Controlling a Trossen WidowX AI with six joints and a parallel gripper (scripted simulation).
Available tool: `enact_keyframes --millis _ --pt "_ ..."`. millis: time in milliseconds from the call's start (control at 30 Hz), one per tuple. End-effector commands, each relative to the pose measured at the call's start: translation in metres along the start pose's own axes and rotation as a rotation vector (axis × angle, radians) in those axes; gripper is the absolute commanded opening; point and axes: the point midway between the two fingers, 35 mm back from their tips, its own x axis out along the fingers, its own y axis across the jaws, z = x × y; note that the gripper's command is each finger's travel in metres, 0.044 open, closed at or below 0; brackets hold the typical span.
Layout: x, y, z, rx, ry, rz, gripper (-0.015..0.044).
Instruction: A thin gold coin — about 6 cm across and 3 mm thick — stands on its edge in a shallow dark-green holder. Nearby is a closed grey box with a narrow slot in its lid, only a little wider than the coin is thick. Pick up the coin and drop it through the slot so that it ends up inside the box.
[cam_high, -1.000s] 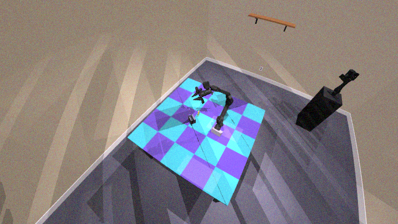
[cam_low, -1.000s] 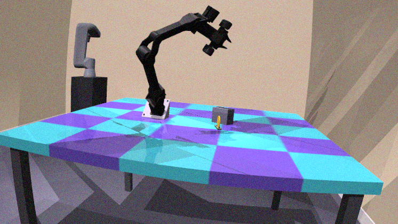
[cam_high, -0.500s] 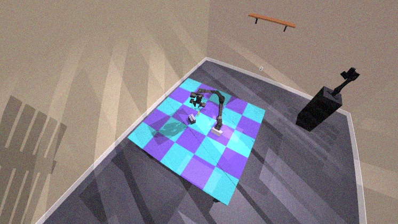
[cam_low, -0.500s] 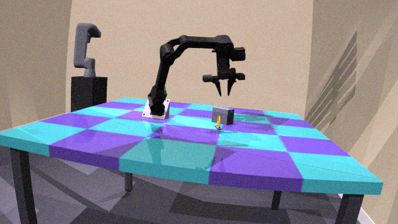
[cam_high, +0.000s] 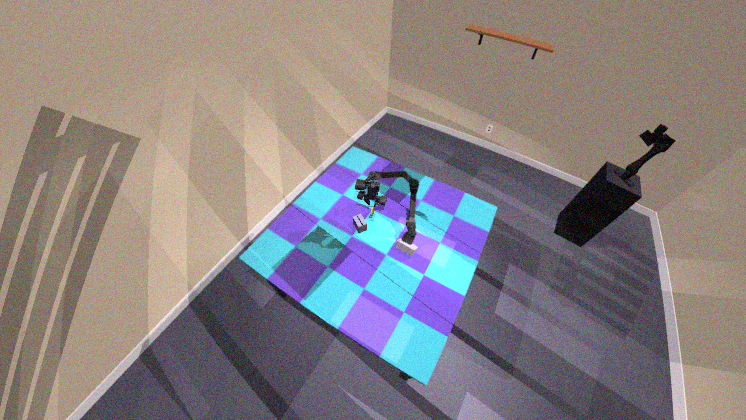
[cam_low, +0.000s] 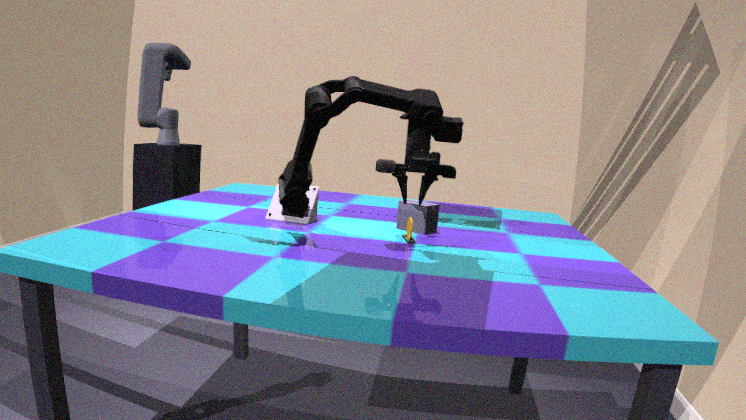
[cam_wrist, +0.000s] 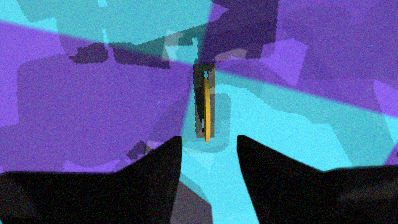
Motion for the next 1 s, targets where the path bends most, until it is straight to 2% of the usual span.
enact_keyframes --millis 0,967 --pt "0.005 0.000 0.000 -0.004 -0.007 0.009 0.0161" --pt "0.056 0.000 -0.001 -0.004 -0.007 0.010 0.0161"
